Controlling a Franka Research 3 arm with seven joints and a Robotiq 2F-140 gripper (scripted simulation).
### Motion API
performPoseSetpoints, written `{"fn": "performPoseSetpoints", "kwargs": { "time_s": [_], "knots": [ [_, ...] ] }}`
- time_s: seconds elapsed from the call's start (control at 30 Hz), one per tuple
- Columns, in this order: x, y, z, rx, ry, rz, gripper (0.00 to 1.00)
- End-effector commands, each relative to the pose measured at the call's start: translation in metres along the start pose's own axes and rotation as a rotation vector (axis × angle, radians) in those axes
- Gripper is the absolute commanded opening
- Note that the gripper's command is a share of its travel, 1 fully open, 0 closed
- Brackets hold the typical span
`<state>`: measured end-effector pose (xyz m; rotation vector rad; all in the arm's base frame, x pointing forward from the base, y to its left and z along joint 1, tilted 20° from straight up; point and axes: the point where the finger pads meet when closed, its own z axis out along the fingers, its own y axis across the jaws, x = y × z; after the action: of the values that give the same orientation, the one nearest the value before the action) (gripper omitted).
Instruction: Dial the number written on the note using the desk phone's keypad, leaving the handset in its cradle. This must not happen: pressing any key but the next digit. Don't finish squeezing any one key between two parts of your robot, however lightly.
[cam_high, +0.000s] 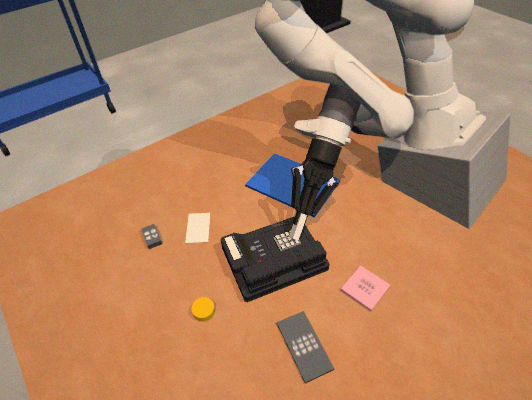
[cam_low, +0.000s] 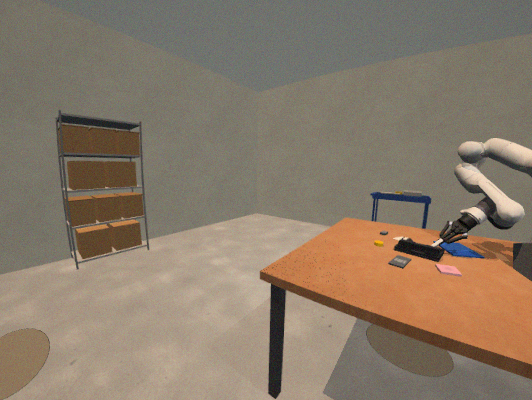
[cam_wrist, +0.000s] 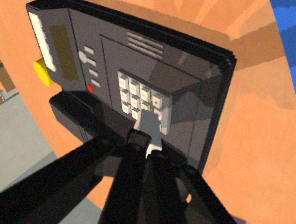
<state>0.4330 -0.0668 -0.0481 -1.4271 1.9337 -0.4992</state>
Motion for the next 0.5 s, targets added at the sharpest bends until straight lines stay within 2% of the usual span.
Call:
{"fn": "performPoseSetpoints", "kwargs": {
  "time_s": [0.0,0.47],
  "knots": [
    [0.001,0.0002,0.0005,0.001,0.0,-0.006,0.0],
    [-0.006,-0.0055,-0.0076,0.001,0.0,-0.006,0.0]
  ]
}}
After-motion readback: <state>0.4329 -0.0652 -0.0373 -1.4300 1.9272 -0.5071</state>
